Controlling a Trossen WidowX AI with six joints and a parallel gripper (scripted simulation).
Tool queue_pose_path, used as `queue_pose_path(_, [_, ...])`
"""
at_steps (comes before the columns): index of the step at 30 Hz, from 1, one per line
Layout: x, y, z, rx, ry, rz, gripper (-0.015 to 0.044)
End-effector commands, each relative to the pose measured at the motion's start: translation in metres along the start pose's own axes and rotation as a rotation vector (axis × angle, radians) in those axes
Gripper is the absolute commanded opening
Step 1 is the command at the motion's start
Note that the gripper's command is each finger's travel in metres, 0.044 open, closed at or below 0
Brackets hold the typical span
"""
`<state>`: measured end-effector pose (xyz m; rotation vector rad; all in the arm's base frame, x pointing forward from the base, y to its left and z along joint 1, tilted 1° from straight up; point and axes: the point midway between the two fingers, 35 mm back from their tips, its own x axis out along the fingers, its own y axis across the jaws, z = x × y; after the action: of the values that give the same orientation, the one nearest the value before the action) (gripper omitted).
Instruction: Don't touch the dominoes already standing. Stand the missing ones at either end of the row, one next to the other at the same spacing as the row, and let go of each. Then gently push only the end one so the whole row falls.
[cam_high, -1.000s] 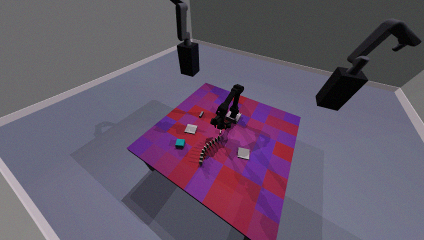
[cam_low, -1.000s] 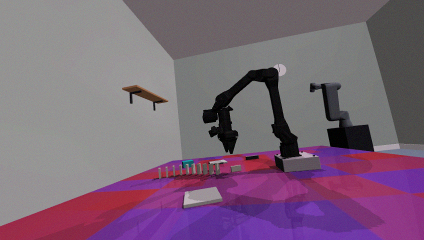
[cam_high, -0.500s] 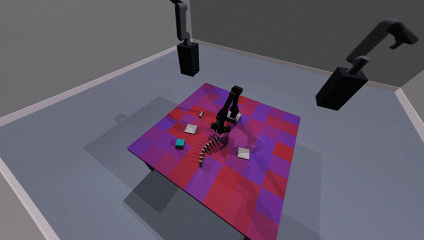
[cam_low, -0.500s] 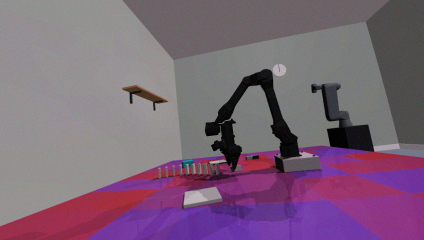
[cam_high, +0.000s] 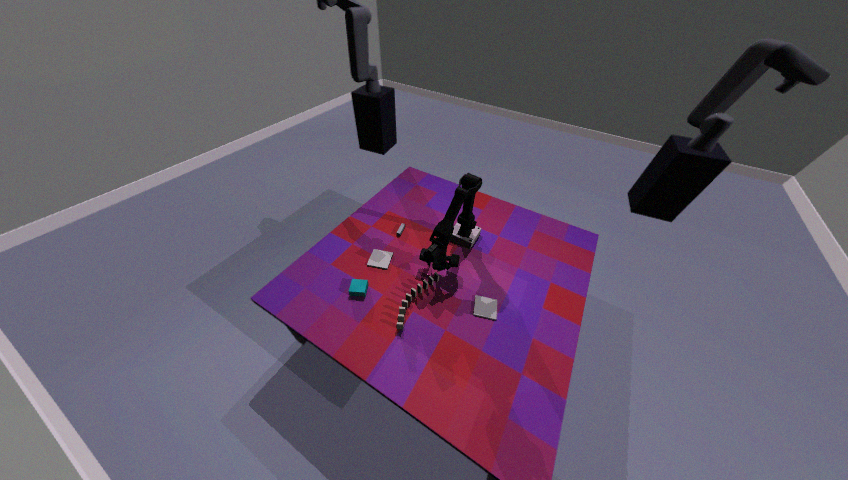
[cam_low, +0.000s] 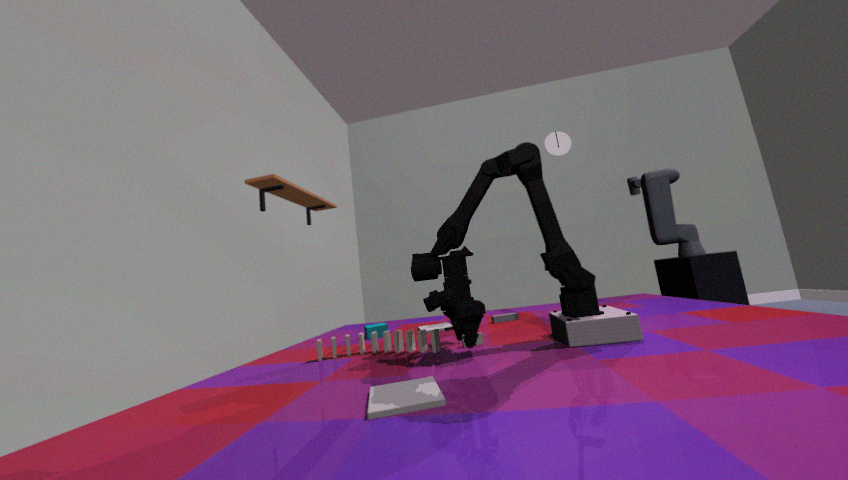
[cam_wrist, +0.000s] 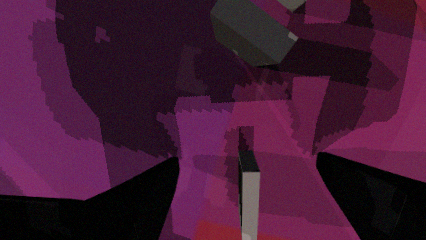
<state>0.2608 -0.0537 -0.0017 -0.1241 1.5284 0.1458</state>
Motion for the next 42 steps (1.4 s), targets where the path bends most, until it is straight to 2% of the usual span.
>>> queue_pose_path(1, [0.001,0.001,-0.001,0.003,0.002,0.001,0.0361])
queue_pose_path(14, [0.001,0.001,-0.001,0.003,0.002,0.001,0.0025])
queue_pose_path(23, [-0.001,0.0,-0.001,0.003,0.002,0.001,0.0025])
queue_pose_path(36, [-0.147,0.001,-0.008,0.003,0.003,0.0,0.0025])
queue_pose_path(42, [-0.154,0.001,-0.008,0.003,0.003,0.0,0.0025])
